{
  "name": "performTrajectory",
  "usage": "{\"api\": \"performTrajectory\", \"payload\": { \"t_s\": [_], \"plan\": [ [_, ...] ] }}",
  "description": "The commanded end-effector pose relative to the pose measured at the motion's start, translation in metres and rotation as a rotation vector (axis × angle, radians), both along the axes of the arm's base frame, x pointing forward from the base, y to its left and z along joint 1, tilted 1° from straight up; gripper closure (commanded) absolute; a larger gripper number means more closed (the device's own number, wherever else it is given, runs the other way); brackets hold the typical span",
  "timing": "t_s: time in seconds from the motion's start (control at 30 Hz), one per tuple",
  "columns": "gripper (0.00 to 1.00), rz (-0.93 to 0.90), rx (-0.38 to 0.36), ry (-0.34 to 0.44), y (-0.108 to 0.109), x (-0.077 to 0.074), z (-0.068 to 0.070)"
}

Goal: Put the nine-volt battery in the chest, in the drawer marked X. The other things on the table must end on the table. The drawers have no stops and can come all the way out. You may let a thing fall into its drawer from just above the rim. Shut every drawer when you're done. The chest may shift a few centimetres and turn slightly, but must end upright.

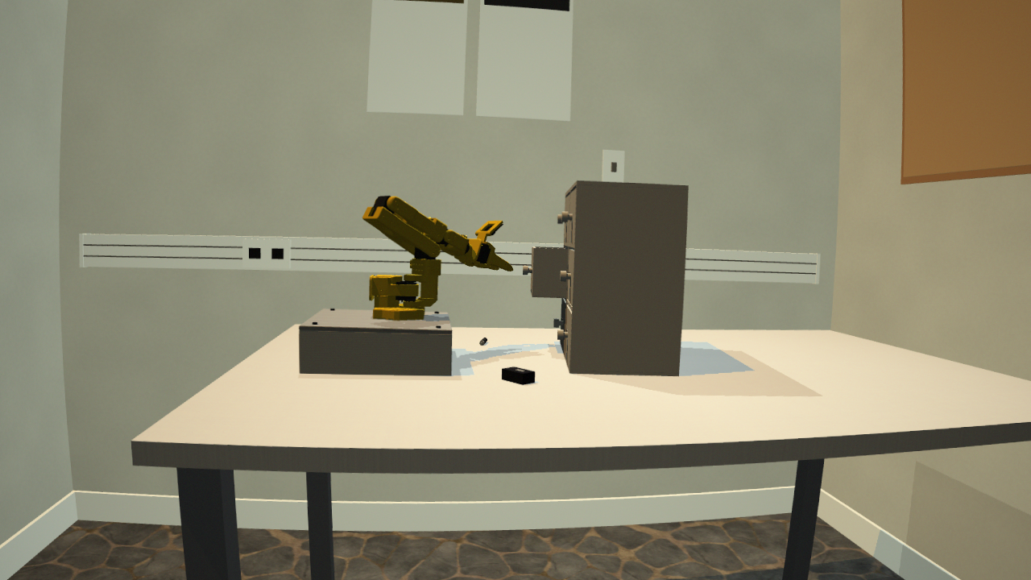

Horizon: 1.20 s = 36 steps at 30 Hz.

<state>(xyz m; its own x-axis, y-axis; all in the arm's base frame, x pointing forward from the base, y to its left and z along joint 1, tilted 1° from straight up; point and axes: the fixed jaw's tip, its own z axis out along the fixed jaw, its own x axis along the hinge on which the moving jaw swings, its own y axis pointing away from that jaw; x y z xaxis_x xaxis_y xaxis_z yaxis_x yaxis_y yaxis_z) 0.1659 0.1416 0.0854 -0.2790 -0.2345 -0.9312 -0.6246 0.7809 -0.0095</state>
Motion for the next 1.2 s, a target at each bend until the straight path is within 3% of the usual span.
{"api": "performTrajectory", "payload": {
  "t_s": [0.0,0.3,1.17],
  "plan": [
    [0.79,0.025,-0.007,-0.004,0.000,-0.008,0.003],
    [0.79,0.025,-0.007,-0.004,0.000,-0.008,0.003],
    [0.79,0.027,-0.319,0.361,-0.026,-0.036,-0.023]
  ]
}}
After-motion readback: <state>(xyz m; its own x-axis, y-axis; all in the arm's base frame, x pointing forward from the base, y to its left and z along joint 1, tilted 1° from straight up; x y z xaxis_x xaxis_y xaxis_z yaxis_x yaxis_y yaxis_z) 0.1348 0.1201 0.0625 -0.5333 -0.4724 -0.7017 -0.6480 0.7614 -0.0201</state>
